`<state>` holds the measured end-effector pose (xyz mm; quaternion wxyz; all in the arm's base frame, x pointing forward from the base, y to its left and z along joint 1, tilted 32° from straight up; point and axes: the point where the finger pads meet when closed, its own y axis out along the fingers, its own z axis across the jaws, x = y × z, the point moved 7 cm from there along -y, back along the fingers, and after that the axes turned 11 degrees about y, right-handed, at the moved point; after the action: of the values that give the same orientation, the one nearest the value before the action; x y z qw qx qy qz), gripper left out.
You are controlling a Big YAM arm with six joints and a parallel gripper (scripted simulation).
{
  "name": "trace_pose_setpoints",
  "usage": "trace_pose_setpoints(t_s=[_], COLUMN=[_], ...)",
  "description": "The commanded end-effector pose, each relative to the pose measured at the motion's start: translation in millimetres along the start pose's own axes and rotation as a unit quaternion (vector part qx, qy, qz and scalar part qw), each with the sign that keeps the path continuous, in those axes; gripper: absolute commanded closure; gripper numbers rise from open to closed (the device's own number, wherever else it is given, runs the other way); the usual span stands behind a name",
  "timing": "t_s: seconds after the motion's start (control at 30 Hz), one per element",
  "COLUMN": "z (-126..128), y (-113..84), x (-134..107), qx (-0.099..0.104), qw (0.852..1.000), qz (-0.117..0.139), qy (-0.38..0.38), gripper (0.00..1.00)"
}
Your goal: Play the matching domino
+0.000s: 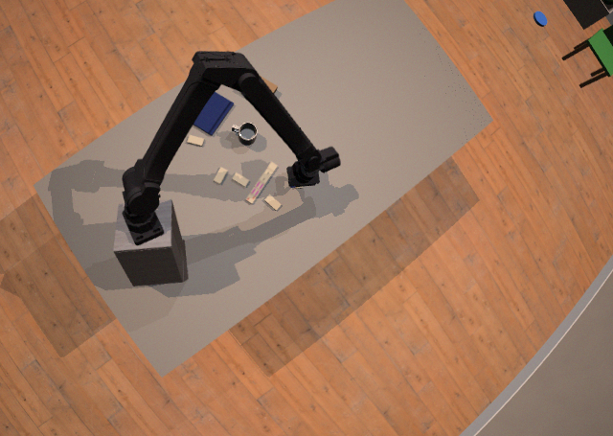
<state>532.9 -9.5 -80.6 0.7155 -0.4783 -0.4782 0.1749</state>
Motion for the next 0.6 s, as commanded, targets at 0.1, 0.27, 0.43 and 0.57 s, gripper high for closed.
trace_pose_setpoints(t_s=[0.1, 0.27, 0.43, 0.57], z=[-8, -14, -14, -7], y=[-3.4, -2.6, -2.6, -3.2], x=[8, 16, 16, 7], qx=[-0.011, -0.017, -0.017, -0.008], qw=[1.0, 1.0, 1.0, 1.0], qz=[-0.006, -0.009, -0.009, -0.005], qy=[-0.005, -0.009, -0.009, -0.004], gripper=[0.57, 0.57, 0.57, 0.57])
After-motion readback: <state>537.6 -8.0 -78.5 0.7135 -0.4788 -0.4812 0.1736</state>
